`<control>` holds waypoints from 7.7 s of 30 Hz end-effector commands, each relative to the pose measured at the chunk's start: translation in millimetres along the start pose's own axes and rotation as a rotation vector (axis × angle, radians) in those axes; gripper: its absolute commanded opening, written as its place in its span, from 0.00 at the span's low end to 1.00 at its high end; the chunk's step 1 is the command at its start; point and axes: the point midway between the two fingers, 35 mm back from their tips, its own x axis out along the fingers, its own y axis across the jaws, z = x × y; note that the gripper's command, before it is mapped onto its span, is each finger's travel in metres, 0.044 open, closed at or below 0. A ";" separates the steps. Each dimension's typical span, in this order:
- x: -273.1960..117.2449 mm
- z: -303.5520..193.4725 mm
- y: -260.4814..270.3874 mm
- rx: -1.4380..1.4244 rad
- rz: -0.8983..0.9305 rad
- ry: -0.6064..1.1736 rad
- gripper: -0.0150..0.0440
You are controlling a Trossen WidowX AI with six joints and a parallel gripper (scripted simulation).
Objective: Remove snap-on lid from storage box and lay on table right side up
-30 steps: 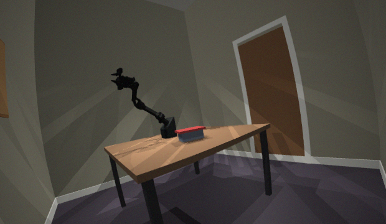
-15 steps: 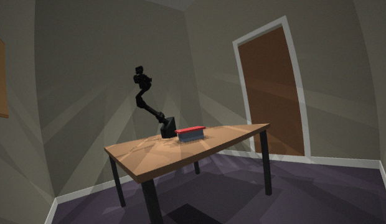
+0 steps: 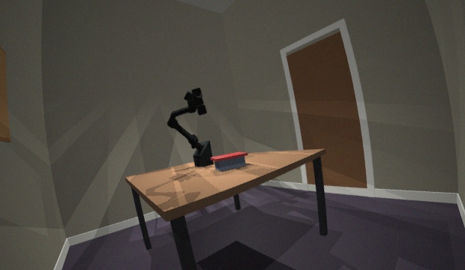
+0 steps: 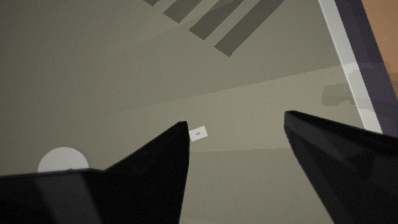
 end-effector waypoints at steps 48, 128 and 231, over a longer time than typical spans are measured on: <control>-144.1 -78.4 -406.1 -0.184 -0.469 0.023 0.65; -82.9 -74.8 -437.3 -0.161 -0.472 0.000 0.25; -85.2 -77.6 -423.3 -0.166 -0.473 0.004 0.25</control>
